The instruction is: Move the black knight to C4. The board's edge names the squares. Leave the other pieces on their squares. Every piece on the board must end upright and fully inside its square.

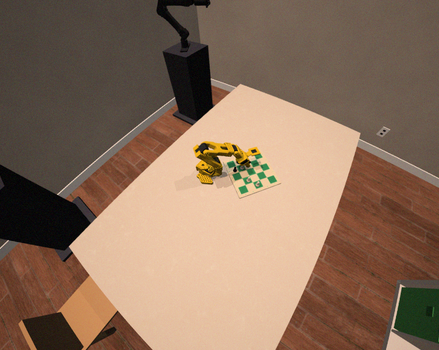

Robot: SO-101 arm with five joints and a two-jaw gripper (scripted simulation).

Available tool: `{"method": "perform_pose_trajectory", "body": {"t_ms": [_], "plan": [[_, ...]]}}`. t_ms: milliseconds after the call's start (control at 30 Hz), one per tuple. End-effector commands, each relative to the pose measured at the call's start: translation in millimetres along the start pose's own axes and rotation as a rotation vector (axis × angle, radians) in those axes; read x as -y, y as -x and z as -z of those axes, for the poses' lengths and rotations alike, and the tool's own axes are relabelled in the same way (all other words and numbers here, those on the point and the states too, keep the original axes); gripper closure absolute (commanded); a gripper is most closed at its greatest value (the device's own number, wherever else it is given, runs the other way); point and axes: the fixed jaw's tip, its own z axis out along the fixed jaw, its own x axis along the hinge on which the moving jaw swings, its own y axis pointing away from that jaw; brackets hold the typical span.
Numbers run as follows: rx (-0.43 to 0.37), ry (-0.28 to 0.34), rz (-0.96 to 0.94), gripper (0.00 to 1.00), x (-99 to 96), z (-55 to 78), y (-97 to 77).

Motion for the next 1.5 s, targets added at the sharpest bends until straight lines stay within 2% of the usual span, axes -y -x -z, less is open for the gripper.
{"method": "perform_pose_trajectory", "body": {"t_ms": [0,400,900,1467], "plan": [[0.013,0.004,-0.005,0.87,-1.2,3.0,3.8],[0.014,0.004,-0.005,0.87,-1.2,12.1,9.0],[0.014,0.004,-0.005,0.87,-1.2,30.8,19.5],[0.014,0.004,-0.005,0.87,-1.1,36.1,22.4]]}}
